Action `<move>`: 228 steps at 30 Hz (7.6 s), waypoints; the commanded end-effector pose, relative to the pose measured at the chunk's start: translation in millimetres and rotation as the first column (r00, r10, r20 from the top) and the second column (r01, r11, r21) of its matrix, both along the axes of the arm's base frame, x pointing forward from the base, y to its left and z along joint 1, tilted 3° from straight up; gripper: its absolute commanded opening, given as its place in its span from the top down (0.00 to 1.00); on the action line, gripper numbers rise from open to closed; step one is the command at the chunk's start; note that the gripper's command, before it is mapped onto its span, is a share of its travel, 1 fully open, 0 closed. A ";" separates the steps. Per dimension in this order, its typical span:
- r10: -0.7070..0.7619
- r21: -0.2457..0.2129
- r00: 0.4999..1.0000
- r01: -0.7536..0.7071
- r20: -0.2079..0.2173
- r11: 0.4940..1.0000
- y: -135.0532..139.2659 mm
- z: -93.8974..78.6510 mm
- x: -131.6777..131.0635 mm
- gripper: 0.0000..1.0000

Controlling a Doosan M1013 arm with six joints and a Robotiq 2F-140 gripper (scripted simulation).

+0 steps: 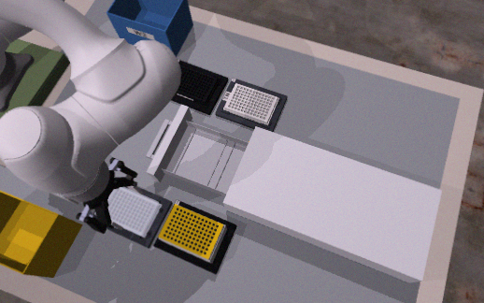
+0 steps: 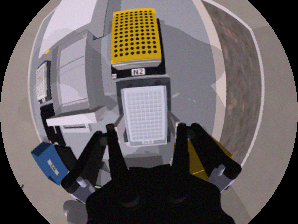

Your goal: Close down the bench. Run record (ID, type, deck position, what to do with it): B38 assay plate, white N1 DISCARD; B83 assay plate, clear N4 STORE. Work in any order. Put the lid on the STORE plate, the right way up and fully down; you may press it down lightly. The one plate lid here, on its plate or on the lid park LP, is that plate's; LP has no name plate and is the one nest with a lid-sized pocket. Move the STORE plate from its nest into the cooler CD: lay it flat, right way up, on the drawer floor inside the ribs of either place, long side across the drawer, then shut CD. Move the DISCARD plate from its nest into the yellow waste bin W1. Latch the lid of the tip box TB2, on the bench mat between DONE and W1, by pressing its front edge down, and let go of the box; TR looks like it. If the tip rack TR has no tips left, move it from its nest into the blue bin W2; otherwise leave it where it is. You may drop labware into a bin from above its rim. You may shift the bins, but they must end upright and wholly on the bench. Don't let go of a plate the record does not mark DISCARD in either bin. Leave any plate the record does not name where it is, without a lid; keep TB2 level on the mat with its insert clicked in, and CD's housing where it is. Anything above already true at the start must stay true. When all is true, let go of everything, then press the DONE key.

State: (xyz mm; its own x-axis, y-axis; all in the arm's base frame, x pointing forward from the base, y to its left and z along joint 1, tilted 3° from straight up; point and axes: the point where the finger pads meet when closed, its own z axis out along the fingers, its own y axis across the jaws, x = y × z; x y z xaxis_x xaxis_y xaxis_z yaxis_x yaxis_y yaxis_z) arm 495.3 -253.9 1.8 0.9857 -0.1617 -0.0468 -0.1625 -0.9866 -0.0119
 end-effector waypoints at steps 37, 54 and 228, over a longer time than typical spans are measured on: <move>0.000 0.000 1.000 0.000 0.000 1.000 0.1 -1.6 -0.1 1.00; 0.000 0.000 1.000 0.000 0.000 1.000 0.2 -6.6 -0.3 1.00; 0.000 0.000 1.000 0.000 0.000 1.000 -1.1 61.0 2.7 0.34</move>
